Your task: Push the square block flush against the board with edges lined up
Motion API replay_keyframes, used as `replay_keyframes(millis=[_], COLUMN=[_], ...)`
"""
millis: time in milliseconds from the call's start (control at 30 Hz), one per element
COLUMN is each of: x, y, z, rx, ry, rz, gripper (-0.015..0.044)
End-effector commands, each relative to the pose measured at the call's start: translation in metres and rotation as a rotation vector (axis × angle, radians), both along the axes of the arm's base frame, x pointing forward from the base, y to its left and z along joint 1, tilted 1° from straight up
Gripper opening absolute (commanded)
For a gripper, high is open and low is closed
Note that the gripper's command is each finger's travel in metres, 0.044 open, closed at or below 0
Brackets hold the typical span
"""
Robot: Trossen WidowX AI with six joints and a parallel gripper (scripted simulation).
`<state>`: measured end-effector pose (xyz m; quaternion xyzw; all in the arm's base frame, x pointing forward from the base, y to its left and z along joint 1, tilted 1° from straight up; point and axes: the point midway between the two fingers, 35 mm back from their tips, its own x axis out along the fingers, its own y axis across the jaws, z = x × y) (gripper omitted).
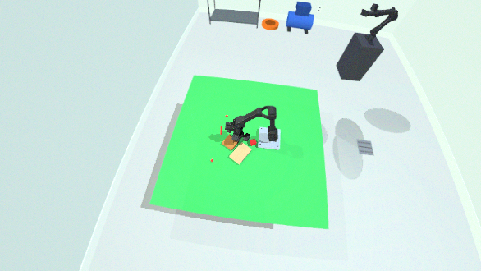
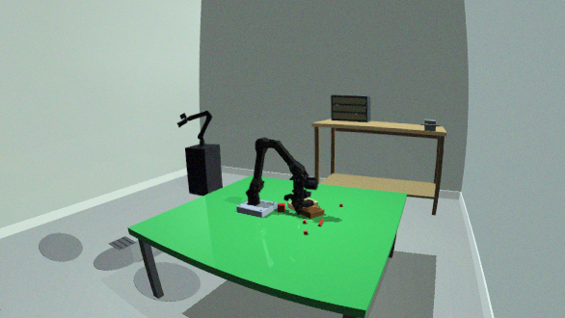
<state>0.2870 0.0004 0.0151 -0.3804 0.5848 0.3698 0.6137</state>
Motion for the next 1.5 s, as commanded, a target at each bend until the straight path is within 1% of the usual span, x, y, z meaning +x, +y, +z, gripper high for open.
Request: replay_keyframes(millis=[0,567,633,733,900,1067,1267,1367,1467], x=[-0.004,-0.017,-0.013,-0.015,-0.014,0.034,0.087,0.102,0.103], y=[-0.004,-0.028,-0.026,-0.027,-0.026,0.011,0.081,0.111,0.114], z=[-0.002,-0.003,0.010,0.049,0.053,0.062,0.064,0.061,0.061], rx=[0.003,0.001,-0.002,0.001,0.001,0.007,0.016,0.019,0.019], ry=[0.005,0.005,0.003,0.005,0.005,0.000,-0.003,-0.002,-0.002], rz=[0.005,0.010,0.006,0.010,0.008,-0.036,-0.099,-0.125,-0.127], gripper=[0.0000,0.0000,0.0000,0.0000,0.0000,0.0000,0.0000,0.0000,0.0000])
